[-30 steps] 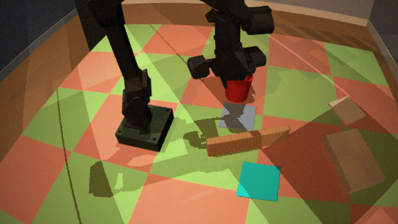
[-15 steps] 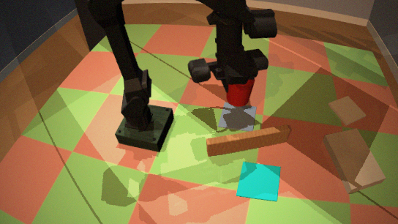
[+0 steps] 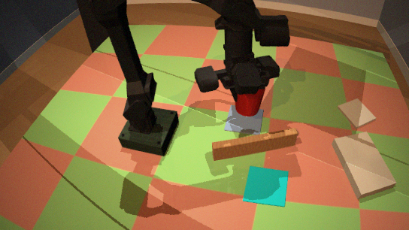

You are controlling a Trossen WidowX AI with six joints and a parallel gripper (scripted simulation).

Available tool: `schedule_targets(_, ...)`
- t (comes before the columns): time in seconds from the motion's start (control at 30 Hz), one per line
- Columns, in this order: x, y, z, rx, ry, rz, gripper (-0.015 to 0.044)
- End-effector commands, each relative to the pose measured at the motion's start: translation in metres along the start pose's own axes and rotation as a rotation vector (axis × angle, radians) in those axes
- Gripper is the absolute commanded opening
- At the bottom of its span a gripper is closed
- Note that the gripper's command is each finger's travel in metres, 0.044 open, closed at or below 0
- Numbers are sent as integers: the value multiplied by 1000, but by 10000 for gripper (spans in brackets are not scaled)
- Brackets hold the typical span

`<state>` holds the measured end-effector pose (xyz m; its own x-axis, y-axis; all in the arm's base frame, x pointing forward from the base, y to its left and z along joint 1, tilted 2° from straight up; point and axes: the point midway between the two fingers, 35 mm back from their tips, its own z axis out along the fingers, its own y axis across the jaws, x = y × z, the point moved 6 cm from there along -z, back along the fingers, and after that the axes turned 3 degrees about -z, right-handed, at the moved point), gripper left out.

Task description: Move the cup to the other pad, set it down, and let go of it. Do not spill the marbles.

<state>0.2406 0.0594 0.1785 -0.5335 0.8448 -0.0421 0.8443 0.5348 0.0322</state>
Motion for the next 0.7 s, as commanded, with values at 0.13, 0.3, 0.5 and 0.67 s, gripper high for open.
schedule_targets(0.13, -15, -1, 0, 0, 1, -2, 0)
schedule_targets(0.3, -24, -3, -1, 0, 0, -2, 0)
schedule_targets(0.5, -36, -5, -1, 0, -1, -2, 0)
schedule_targets(0.67, -45, -6, -2, 0, -2, -2, 0)
